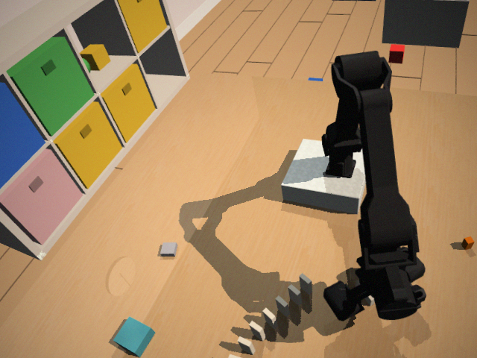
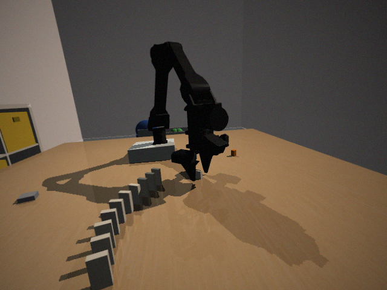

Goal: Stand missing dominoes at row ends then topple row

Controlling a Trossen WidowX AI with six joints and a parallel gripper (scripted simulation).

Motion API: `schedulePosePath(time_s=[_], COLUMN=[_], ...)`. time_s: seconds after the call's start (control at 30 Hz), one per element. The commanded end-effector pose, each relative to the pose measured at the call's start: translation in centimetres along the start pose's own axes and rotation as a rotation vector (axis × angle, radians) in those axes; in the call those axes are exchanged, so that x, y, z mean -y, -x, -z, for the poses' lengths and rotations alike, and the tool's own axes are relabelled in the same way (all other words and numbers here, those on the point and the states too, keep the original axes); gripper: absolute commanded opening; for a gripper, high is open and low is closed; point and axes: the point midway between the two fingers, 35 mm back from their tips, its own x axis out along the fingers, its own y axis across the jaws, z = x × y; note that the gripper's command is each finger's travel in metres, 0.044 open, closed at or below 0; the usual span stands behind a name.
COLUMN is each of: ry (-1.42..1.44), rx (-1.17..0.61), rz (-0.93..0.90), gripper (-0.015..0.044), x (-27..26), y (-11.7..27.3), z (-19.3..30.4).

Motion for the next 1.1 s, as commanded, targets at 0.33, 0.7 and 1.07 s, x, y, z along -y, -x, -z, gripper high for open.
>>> schedulePosePath(time_s=[0.33, 0.7, 1.07], ry=[0.003, 0.003, -0.007], rx=[-0.002, -0.002, -0.002], rz=[-0.005, -0.005, -0.005], gripper=[0.0028, 0.0028, 0.0028], x=[-0.1, -0.2, -0.4], y=[-0.1, 5.8, 11.4], z=[0.1, 0.4, 0.5])
